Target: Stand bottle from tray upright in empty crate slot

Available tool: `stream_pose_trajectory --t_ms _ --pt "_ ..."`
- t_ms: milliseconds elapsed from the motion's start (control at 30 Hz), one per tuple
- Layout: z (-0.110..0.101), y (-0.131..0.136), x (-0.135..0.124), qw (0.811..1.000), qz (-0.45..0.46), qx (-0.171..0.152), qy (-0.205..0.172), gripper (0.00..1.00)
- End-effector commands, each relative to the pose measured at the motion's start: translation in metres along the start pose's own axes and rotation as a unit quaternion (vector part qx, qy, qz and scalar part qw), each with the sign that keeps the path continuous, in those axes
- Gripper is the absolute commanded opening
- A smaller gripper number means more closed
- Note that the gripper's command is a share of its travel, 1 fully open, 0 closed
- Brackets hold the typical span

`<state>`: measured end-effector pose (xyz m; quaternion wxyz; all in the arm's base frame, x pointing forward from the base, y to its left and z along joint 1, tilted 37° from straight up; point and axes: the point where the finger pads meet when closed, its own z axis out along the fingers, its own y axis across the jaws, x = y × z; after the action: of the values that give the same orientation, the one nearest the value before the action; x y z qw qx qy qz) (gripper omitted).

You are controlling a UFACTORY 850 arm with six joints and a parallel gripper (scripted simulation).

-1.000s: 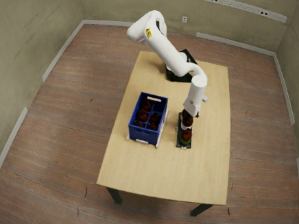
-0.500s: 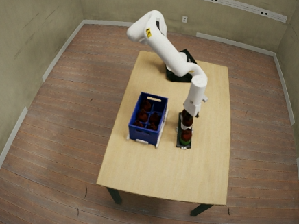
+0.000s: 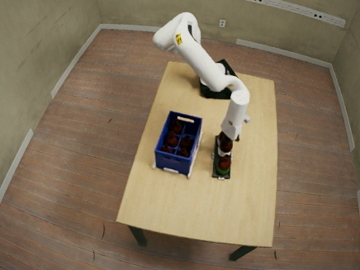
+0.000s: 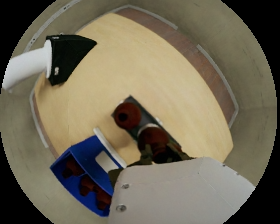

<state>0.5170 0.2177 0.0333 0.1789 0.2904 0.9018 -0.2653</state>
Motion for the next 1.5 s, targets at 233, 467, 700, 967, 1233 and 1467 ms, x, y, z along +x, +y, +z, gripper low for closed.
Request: stream_pose_trajectory --t_ms 233,467,700,967,1233,1467 --pt "-0.007 0.001 0.0 1.0 0.0 -0.001 0.0 0.0" --pt "-0.015 0.001 0.0 1.0 0.0 -0.001 0.0 0.0" --pt "-0.021 0.001 0.0 1.0 0.0 -0.001 0.0 0.0" --pt "-0.03 0.001 0.0 1.0 0.0 -0.001 0.0 0.0" --pt "-0.036 0.001 0.0 1.0 0.0 -0.001 0.0 0.0" --pt "-0.039 0.001 0.0 1.0 0.0 -0.001 0.0 0.0"
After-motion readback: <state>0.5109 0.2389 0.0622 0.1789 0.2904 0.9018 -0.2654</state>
